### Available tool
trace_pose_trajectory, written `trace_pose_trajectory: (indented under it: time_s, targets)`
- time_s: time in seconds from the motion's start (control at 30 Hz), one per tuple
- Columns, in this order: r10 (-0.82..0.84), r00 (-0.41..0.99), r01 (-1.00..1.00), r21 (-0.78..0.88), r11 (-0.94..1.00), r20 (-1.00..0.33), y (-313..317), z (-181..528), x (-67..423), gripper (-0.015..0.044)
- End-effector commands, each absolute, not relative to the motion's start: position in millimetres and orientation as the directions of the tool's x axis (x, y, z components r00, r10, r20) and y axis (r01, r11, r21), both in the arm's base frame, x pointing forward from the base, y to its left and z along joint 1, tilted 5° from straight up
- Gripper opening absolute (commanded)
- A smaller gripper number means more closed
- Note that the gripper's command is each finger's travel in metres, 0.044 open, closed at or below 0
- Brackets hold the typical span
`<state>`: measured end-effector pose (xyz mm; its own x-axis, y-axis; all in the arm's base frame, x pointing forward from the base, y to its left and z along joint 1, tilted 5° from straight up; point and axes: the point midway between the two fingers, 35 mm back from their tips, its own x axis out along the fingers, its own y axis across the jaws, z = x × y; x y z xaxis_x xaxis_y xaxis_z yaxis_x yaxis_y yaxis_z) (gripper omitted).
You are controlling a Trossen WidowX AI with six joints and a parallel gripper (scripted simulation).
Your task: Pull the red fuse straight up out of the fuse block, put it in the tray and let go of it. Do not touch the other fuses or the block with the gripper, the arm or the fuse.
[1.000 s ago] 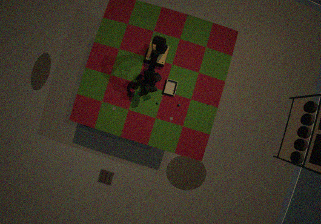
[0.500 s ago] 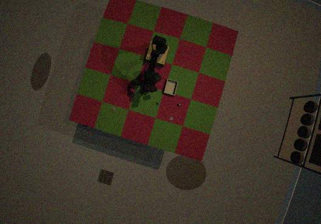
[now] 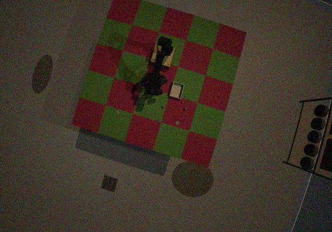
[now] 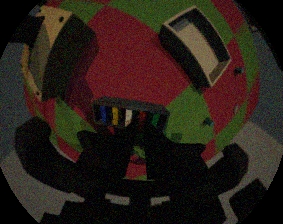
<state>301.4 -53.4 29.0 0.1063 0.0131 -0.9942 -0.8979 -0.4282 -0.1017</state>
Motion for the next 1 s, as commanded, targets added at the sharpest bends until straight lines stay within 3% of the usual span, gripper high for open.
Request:
trace_pose_trajectory:
  time_s: [0.0, 0.97]
  targets:
    - [0.013, 0.107, -0.898, -0.102, -0.428, -0.994, -53.6, 31.9, 301.5, 0.0]
    - [0.014, 0.107, -0.898, -0.103, -0.428, -0.994, -53.6, 45.9, 300.3, 0.0]
